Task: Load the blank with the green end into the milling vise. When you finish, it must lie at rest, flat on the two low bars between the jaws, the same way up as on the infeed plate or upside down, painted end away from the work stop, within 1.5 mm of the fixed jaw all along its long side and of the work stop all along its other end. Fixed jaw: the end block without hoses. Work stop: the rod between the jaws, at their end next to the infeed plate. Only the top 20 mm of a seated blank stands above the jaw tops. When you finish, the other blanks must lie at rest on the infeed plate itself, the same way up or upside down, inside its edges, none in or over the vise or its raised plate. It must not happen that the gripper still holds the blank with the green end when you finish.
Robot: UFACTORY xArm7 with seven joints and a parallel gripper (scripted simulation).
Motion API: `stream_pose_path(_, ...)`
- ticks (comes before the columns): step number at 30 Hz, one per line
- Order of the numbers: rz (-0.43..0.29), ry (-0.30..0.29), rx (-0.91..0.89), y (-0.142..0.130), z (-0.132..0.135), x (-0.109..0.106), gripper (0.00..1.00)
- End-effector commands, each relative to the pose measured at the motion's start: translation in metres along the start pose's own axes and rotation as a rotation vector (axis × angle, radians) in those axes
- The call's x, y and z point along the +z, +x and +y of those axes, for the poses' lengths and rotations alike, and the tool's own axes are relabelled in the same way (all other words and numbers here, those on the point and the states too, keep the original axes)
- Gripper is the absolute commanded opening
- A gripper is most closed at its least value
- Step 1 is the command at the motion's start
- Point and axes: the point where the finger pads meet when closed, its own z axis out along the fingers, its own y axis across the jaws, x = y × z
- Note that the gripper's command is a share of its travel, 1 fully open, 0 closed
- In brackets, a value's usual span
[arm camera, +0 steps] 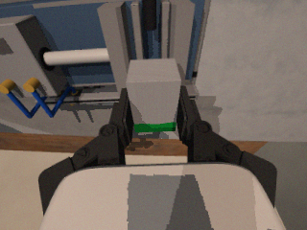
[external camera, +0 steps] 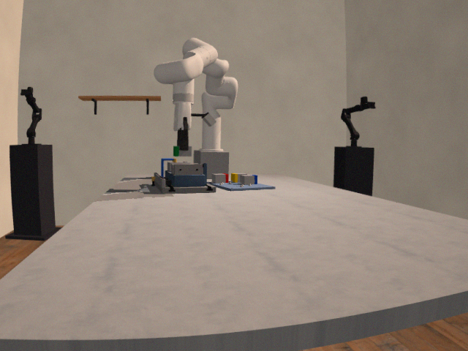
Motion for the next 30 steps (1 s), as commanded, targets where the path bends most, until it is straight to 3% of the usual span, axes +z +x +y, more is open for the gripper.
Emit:
stream_pose_path(1,-0.002,-0.004,0.000,-0.0002,0.0008,-0.0020,0.00)
stream_pose_path(30,-0.002,-0.004,0.000,0.0067,-0.0022,-0.0020,0.00)
